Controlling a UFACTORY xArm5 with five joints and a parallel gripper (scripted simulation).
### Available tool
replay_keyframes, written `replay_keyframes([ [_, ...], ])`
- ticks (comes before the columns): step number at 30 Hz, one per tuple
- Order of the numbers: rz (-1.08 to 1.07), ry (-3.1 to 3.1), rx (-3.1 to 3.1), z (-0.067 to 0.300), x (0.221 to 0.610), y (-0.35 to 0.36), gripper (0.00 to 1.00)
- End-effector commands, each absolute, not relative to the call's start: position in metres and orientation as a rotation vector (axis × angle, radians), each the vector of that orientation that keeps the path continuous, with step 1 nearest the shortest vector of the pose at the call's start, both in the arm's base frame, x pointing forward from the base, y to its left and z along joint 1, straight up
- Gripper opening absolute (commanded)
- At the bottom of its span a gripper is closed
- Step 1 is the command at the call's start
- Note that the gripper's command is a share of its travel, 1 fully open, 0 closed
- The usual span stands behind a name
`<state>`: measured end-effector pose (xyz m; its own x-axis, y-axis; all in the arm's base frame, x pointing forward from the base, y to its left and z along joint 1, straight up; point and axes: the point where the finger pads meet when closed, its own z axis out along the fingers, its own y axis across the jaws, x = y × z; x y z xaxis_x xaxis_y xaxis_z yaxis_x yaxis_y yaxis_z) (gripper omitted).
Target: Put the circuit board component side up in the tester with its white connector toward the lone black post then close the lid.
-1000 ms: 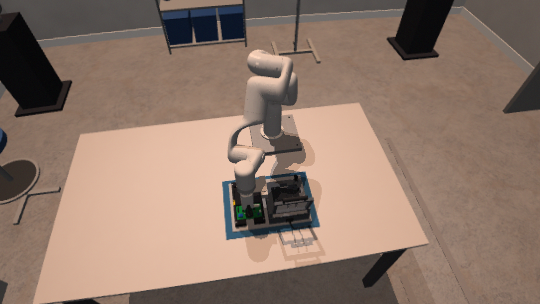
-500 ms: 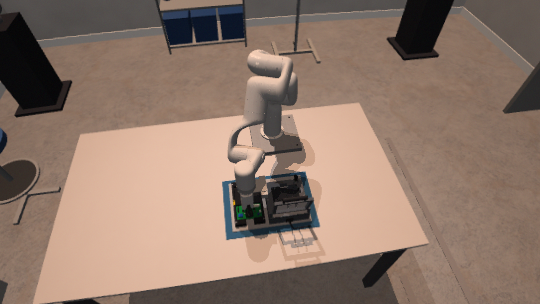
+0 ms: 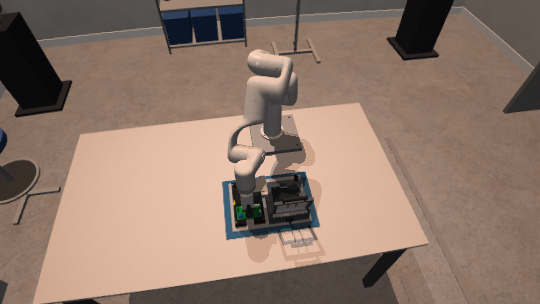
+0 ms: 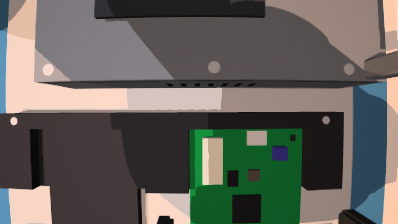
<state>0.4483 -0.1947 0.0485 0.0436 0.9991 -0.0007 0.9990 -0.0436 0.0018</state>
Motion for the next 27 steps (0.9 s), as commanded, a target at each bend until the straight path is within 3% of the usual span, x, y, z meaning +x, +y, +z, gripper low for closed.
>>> replay_keyframes([
  [1,0.004,2.169,2.265,0.0505,0.4496,-0.1953,1.0],
  [27,0.004,2.169,2.265,0.0558,0.4496,-0.1952,1.0],
])
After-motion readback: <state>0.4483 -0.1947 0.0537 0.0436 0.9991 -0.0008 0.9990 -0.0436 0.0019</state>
